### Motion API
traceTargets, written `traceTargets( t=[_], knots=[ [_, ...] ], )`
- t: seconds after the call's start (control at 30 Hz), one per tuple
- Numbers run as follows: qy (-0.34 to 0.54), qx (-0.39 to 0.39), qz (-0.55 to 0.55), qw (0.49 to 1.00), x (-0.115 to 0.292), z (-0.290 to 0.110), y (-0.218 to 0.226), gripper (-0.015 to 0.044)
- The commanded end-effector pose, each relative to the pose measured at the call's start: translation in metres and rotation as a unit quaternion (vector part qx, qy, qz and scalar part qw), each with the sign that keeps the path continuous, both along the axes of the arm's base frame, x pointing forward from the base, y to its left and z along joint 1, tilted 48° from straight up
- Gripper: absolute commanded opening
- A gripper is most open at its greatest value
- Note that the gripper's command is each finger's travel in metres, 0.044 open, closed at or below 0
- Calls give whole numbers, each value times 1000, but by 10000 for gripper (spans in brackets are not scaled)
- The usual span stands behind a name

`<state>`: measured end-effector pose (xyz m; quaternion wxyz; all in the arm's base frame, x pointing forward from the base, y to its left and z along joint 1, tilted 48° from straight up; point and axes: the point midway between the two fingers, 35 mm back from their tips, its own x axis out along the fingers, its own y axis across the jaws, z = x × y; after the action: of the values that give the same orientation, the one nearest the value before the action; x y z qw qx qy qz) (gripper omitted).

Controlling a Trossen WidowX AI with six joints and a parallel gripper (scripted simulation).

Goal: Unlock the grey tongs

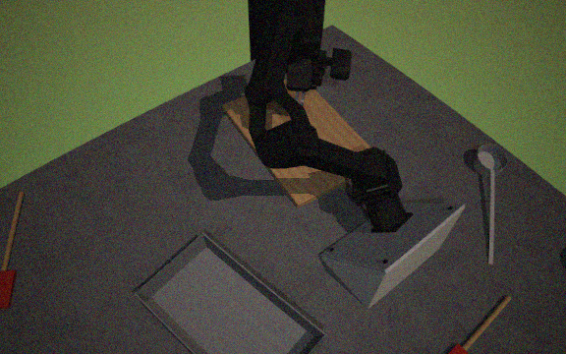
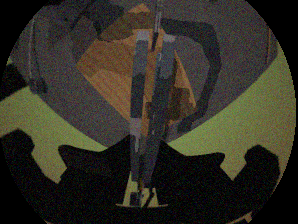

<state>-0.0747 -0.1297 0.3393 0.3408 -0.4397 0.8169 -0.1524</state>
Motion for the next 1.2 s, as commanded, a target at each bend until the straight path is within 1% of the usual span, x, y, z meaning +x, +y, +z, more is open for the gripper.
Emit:
traceTargets(
  t=[0.0,0.43,0.8,1.17],
  knots=[
    [-16,27,18,999,0,1,-1,-150],
    [-71,105,89,988,5,2,-4,-150],
    [-71,107,90,988,4,1,-4,-150],
    [-66,118,99,986,-3,-9,-12,-150]
  ],
)
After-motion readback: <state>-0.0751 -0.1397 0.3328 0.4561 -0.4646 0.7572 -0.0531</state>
